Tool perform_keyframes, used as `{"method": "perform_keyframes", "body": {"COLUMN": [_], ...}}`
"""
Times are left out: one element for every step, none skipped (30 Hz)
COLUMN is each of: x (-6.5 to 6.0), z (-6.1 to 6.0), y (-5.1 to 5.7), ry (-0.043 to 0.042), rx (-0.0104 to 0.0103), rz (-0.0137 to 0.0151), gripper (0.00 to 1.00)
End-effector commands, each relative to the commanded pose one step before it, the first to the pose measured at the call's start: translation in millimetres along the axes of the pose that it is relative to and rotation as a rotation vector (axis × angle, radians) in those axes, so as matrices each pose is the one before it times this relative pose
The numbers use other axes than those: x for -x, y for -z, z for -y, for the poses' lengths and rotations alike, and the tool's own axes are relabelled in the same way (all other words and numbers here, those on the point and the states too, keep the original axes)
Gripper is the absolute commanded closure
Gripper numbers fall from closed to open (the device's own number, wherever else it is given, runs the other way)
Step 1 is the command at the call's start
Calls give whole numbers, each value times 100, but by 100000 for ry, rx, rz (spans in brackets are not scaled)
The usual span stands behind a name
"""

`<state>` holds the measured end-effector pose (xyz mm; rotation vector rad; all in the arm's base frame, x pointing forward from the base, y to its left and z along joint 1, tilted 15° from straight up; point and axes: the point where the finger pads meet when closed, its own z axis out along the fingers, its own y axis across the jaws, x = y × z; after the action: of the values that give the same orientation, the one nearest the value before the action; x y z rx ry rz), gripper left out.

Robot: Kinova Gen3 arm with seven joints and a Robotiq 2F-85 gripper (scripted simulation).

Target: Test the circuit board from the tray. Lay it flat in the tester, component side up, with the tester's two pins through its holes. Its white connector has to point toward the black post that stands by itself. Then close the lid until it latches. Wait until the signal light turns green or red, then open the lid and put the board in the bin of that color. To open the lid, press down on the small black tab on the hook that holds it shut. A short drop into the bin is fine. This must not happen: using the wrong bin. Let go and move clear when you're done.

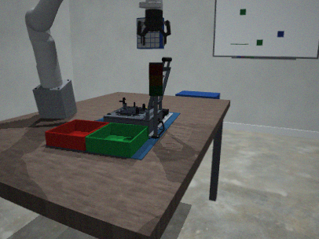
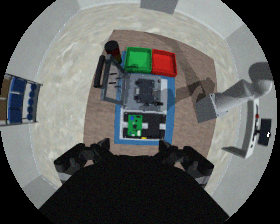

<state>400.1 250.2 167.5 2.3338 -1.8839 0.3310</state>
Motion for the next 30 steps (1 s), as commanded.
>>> {"method": "perform_keyframes", "body": {"x": [278, 0, 0, 0, 134, 0, 0, 0, 120, 0, 0, 0, 107, 0, 0, 0, 0, 94, 0, 0, 81, 0, 0, 70, 0, 0, 59, 0, 0, 49], "z": [-92, 0, 0, 0, -63, 0, 0, 0, -57, 0, 0, 0, -52, 0, 0, 0, 0, -46, 0, 0, -41, 0, 0, -35, 0, 0, -30, 0, 0, -25], "y": [111, 0, 0, 0, 14, 0, 0, 0, 13, 0, 0, 0, 12, 0, 0, 0, 0, 10, 0, 0, 9, 0, 0, 8, 0, 0, 7, 0, 0, 6], "ry": [-241, 0, 0, 0, -441, 0, 0, 0, -396, 0, 0, 0, -353, 0, 0, 0, 0, -311, 0, 0, -271, 0, 0, -234, 0, 0, -198, 0, 0, -165], "rx": [-391, 0, 0, 0, -175, 0, 0, 0, -158, 0, 0, 0, -141, 0, 0, 0, 0, -124, 0, 0, -109, 0, 0, -94, 0, 0, -79, 0, 0, -66], "rz": [70, 0, 0, 0, -29, 0, 0, 0, -24, 0, 0, 0, -21, 0, 0, 0, 0, -17, 0, 0, -14, 0, 0, -12, 0, 0, -10, 0, 0, -8], "gripper": [0, 0, 0, 0, 0, 0, 0, 0, 0, 0, 0, 0, 0, 0, 0, 0, 0, 0, 0, 0, 0, 0, 0, 0, 0, 0, 0, 0, 0, 0]}}
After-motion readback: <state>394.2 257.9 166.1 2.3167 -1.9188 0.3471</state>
